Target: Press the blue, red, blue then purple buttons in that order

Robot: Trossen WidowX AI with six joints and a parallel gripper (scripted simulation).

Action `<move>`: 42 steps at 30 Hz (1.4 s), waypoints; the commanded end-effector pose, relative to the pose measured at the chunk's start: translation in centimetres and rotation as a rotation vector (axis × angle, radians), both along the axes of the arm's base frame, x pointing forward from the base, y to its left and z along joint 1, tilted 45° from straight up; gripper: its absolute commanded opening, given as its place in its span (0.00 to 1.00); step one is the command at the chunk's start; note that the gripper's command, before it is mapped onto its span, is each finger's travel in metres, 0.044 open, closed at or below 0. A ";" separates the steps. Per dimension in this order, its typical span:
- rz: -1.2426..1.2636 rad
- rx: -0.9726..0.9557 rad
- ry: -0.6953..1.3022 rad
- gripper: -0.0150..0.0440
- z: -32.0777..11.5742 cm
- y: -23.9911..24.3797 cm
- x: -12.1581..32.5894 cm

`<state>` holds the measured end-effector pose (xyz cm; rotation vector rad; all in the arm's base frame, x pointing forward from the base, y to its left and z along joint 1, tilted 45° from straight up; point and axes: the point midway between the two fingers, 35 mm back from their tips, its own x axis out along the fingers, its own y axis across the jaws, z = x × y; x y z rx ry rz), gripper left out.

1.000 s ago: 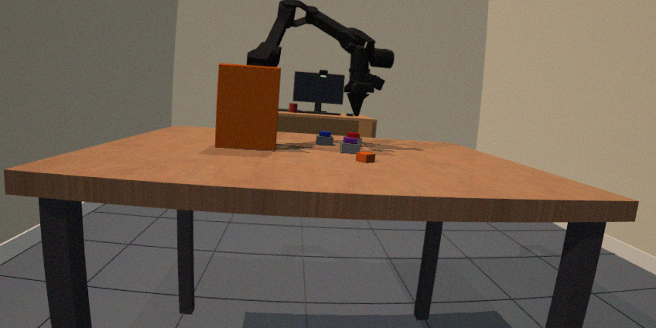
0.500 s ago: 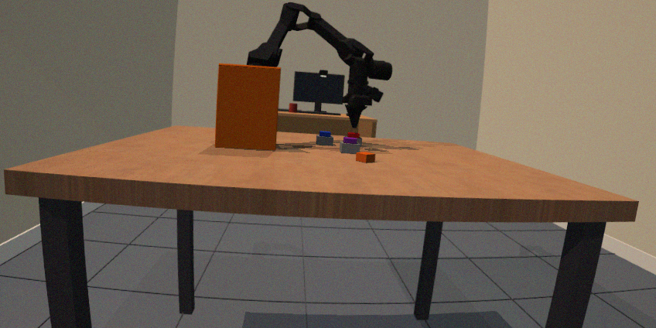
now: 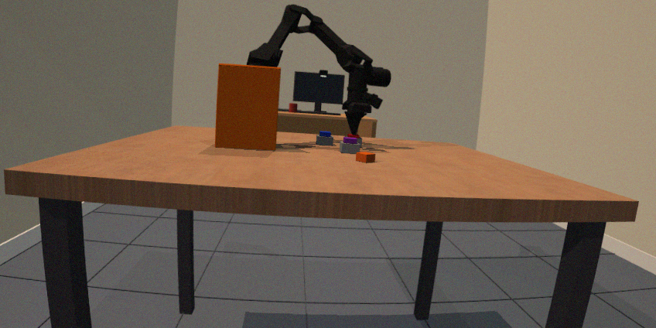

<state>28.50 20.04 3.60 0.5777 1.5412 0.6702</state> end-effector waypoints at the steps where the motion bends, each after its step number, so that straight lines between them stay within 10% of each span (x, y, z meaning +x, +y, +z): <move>1: -0.003 -0.004 0.005 0.29 -0.3 0.1 -0.1; 42: -0.005 -0.010 0.009 0.29 6.1 -7.9 -4.3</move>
